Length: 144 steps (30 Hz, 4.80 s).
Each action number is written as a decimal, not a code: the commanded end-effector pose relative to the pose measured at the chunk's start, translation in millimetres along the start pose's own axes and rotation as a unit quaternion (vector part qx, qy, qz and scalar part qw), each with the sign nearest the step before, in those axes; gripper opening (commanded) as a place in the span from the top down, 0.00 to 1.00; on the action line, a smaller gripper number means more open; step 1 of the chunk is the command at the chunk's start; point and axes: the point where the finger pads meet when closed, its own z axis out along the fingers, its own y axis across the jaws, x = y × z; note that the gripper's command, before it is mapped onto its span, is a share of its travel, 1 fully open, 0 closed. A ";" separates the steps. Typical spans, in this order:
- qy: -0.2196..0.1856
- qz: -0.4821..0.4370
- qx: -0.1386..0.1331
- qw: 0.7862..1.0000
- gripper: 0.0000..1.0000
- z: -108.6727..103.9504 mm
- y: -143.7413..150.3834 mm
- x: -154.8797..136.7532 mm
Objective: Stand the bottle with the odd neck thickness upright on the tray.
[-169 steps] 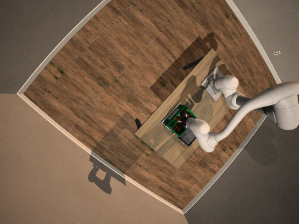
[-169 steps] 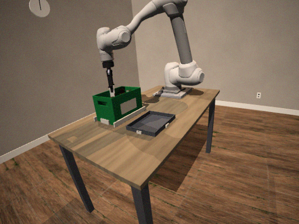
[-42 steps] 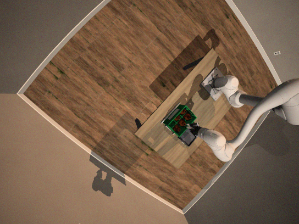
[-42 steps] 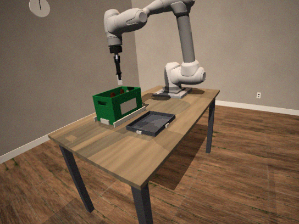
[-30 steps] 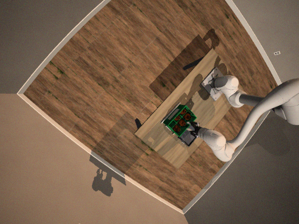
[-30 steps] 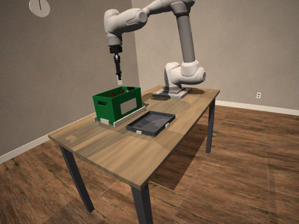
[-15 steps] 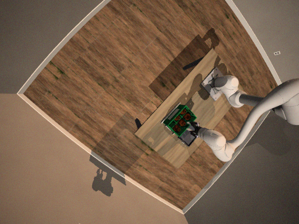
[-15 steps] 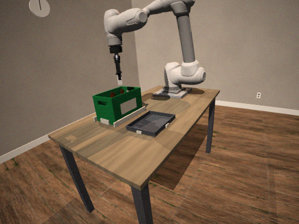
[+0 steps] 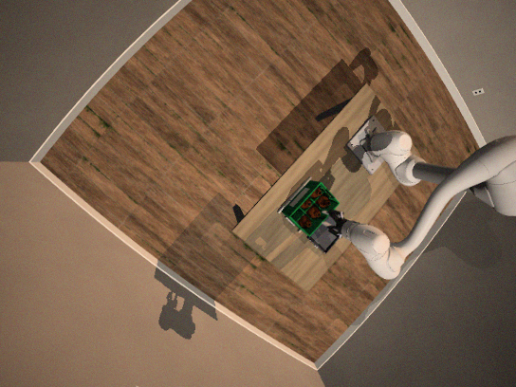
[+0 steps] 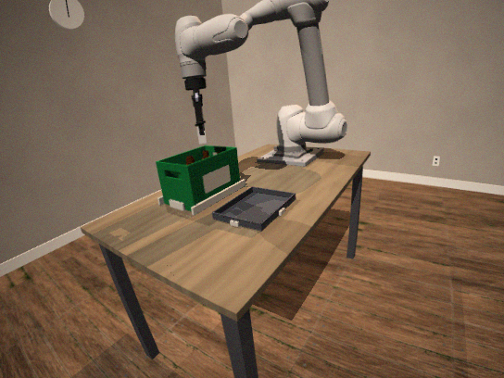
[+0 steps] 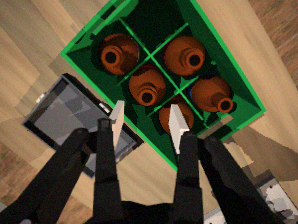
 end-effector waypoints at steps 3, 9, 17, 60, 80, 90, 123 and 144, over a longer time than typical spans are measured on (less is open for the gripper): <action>0.000 0.000 0.000 1.000 0.62 1.8 0.0 0.0; 0.000 0.000 0.000 1.000 0.62 6.4 0.0 0.0; 0.000 0.000 0.000 1.000 0.62 13.2 0.0 0.0; 0.000 0.000 0.000 1.000 0.62 43.2 -0.1 0.0; 0.000 0.000 0.000 1.000 0.62 43.2 -0.1 0.0; 0.000 0.000 0.000 1.000 0.62 43.2 -0.1 0.0; 0.000 0.000 0.000 1.000 0.62 57.5 0.0 0.0; 0.000 0.000 0.000 1.000 0.62 79.6 -0.1 0.0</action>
